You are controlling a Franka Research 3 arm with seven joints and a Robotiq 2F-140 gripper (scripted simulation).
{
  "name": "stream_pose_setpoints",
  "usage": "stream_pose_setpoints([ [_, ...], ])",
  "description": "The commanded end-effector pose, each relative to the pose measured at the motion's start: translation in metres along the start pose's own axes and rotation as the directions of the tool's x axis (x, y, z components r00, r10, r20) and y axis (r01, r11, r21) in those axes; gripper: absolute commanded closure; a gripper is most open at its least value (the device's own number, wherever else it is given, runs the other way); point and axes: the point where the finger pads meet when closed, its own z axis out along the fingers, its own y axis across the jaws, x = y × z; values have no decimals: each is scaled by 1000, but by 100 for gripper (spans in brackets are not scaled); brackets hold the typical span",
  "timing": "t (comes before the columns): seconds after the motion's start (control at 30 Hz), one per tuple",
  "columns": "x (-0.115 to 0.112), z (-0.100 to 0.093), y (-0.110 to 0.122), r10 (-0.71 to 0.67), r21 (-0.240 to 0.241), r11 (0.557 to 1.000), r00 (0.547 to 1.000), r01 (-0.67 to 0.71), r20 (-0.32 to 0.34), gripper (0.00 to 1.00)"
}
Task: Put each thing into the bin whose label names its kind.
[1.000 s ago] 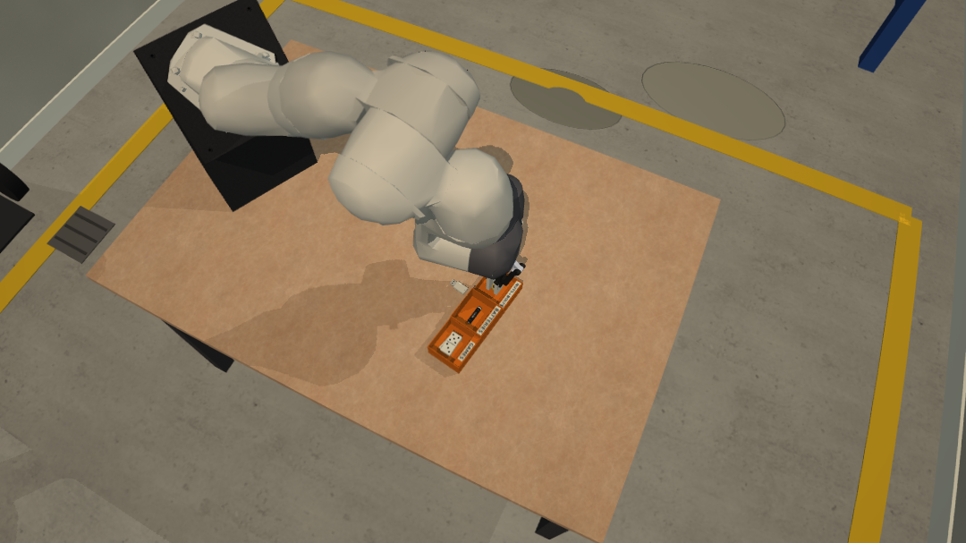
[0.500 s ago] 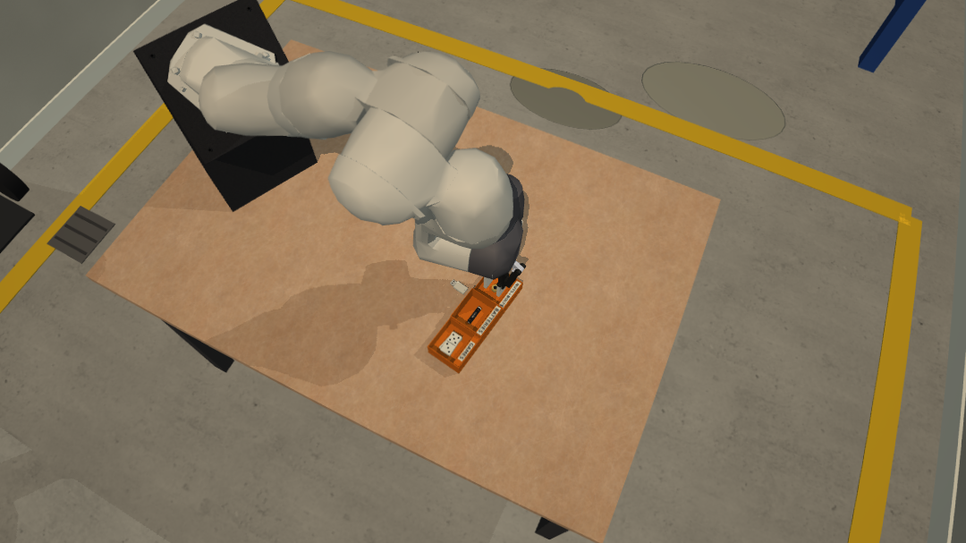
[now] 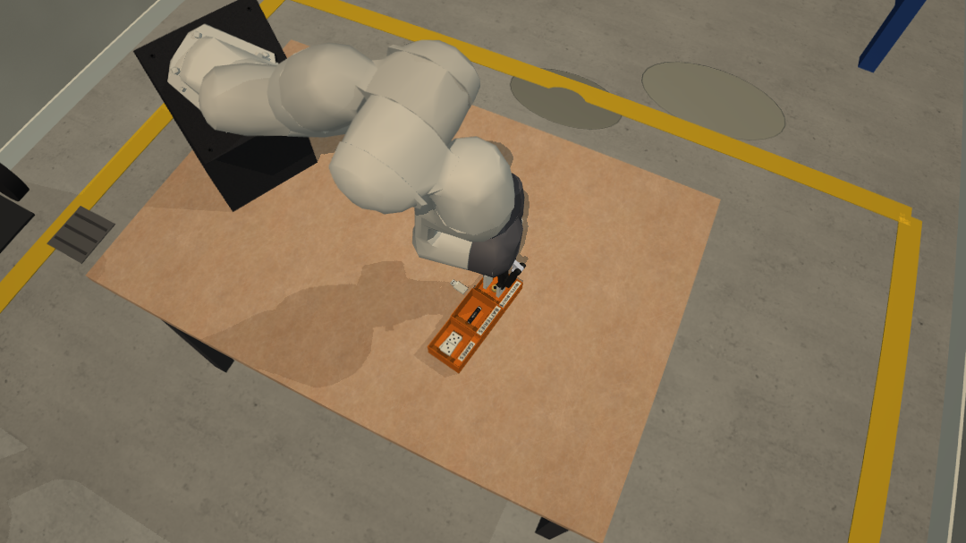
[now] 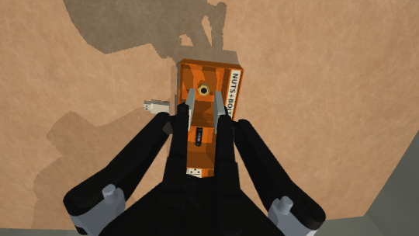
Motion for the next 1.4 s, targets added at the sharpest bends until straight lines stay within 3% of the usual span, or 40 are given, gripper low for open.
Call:
stream_pose_setpoints([
  [0.0, 3, -6, -1, 4, 5, 1000, 1000, -4, -9, 81],
  [0.63, 3, -22, -1, 4, 5, 1000, 1000, -4, -9, 81],
  [0.8, 2, -44, -1, 4, 5, 1000, 1000, -4, -9, 81],
  [1.37, 2, -44, -1, 4, 5, 1000, 1000, -4, -9, 81],
])
